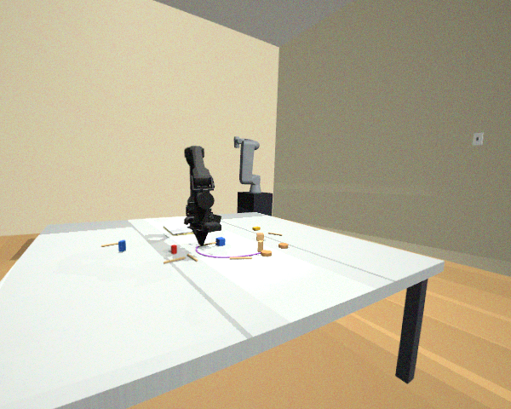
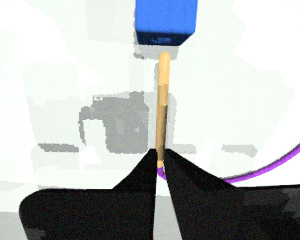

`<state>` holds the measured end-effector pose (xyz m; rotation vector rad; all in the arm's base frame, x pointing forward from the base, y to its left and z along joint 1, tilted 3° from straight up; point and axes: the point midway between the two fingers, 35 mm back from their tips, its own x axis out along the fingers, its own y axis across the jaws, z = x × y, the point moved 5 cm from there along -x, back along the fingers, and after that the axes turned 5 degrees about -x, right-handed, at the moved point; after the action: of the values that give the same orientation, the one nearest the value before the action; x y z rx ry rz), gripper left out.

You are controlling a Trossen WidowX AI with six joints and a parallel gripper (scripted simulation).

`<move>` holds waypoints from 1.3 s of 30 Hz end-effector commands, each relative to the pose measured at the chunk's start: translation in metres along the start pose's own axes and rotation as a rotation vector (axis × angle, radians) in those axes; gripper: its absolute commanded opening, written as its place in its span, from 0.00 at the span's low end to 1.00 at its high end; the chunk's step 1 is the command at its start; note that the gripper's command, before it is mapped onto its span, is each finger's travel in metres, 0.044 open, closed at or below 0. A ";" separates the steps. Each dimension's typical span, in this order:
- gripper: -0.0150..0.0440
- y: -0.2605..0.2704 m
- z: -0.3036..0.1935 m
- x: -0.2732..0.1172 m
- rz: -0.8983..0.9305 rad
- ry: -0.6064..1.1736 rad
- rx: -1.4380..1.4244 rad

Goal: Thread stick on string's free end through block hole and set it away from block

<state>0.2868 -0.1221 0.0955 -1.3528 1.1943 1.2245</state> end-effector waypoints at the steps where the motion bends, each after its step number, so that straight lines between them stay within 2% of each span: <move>1: 0.25 0.001 0.005 0.000 0.000 0.005 0.005; 39: 0.25 -0.003 0.057 0.000 0.000 0.002 0.005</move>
<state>0.2852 -0.0693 0.0922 -1.3523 1.1922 1.2238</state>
